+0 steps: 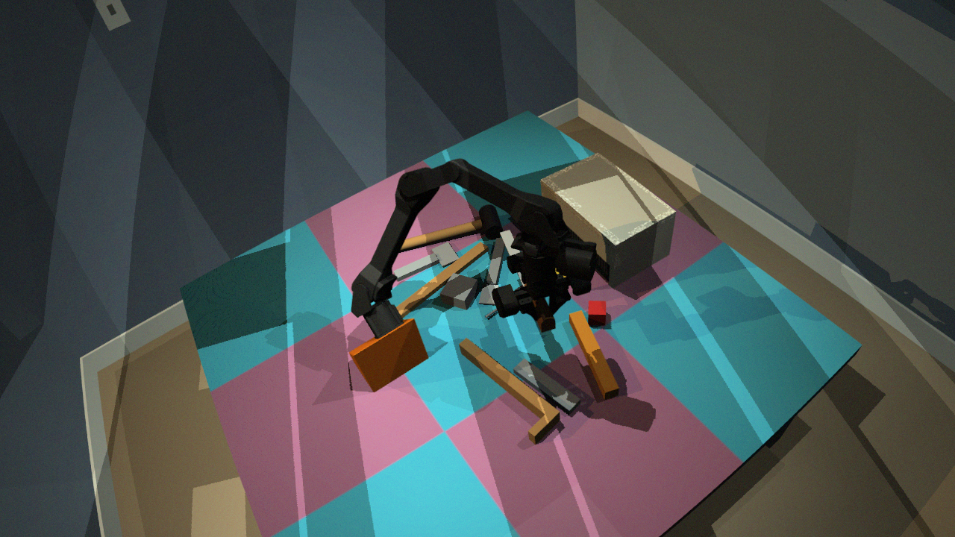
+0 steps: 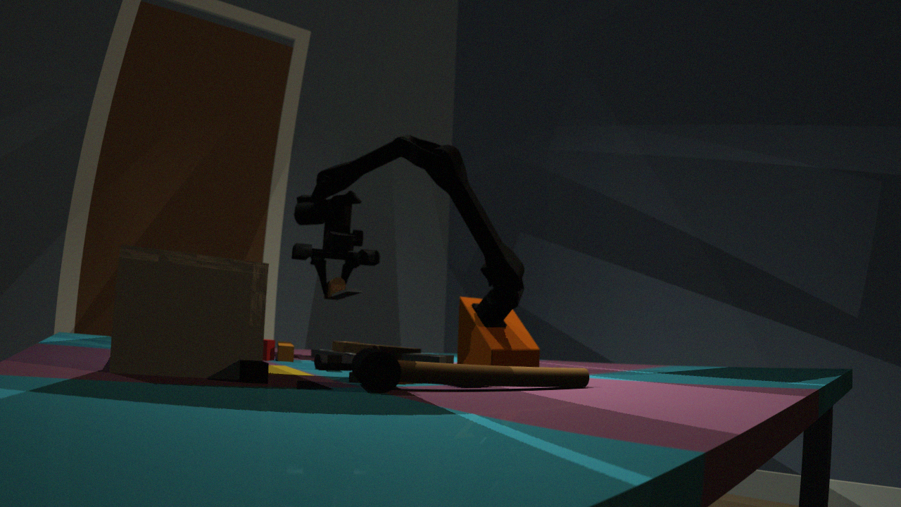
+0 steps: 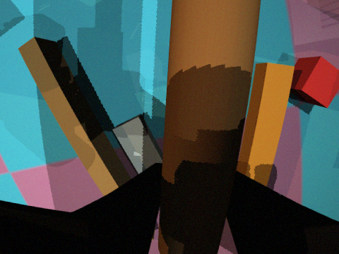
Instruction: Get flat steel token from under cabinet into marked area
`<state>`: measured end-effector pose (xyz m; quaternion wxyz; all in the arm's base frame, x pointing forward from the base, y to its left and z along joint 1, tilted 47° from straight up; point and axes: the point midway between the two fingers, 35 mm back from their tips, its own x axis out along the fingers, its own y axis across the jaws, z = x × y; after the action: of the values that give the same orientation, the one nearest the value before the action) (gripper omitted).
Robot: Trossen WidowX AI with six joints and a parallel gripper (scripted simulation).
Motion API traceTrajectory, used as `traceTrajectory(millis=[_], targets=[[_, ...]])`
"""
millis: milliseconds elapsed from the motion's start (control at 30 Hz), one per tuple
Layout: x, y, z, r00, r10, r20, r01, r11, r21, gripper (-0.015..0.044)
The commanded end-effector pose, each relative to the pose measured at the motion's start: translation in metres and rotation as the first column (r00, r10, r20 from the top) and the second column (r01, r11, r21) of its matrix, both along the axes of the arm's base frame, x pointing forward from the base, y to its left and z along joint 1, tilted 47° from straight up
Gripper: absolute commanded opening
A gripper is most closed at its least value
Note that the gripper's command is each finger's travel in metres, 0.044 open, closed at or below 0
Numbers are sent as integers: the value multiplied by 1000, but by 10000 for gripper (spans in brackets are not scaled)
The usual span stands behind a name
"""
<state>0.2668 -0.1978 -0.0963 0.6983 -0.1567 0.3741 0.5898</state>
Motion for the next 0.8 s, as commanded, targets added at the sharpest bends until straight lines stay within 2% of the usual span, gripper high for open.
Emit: traceTrajectory(millis=[0,767], targets=[[0,-1,1,999,-31,-24,31,999,5,0],[0,-1,1,976,-157,-151,158,987,-1,0]])
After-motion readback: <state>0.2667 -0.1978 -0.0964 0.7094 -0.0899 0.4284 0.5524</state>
